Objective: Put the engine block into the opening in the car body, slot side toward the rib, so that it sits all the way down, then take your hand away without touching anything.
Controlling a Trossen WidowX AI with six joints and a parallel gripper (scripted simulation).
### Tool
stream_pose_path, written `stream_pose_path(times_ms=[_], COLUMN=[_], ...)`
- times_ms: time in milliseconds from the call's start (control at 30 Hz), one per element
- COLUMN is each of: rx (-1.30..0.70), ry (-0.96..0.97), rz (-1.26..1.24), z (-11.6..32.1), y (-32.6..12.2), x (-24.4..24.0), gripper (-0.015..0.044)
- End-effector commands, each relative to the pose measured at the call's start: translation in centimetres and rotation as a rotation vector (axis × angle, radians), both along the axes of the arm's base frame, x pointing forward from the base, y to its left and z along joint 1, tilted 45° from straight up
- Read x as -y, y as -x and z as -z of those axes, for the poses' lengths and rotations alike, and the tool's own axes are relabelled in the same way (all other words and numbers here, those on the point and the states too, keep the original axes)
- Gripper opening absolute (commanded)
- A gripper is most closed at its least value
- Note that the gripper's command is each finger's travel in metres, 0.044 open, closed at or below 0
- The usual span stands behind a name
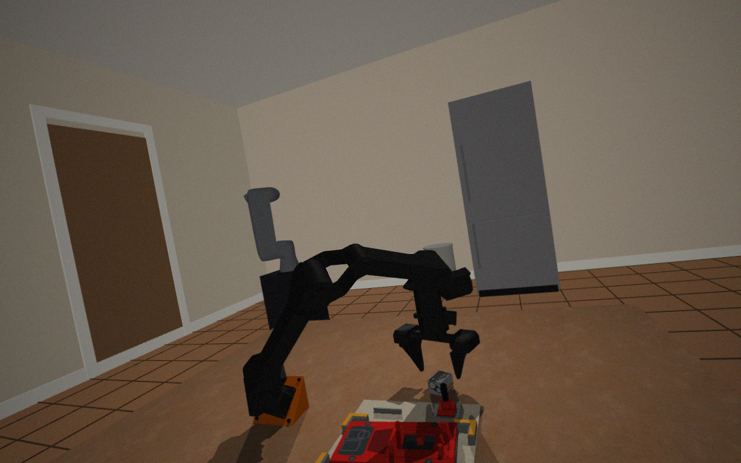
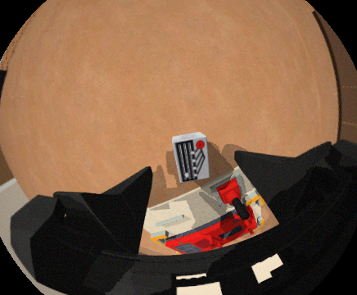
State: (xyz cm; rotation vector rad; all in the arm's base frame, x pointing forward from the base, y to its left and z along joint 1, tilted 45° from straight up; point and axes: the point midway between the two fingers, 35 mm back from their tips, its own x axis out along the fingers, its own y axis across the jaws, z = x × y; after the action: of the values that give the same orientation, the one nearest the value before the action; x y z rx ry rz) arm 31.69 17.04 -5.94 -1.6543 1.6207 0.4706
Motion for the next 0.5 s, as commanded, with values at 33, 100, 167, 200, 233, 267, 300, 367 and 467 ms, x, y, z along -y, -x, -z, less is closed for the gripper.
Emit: stream_pose_path(times_ms=[33, 100, 167, 200, 233, 267, 300, 367, 467], rx=[-0.005, -0.005, -0.004, -0.004, -0.004, -0.004, -0.004, -0.004, -0.004], ry=[0.006, 0.006, 0.006, 0.006, 0.006, 0.006, 0.006, 0.006, 0.006], rz=[-0.005, -0.005, -0.005, -0.005, -0.005, -0.005, -0.005, -0.005, -0.005], z=[0.63, 0.85, 1.05, 1.1, 1.12, 1.12, 1.12, 1.12, 1.12], y=[-0.03, -0.07, -0.1, -0.11, -0.11, -0.11, -0.11, -0.11, -0.11], x=[0.66, 0.89, 1.09, 1.15, 1.17, 1.17, 1.17, 1.17, 1.17], gripper=[0.044, 0.044, 0.044, 0.044, 0.044, 0.0414, 0.0387, 0.0335, 0.0256])
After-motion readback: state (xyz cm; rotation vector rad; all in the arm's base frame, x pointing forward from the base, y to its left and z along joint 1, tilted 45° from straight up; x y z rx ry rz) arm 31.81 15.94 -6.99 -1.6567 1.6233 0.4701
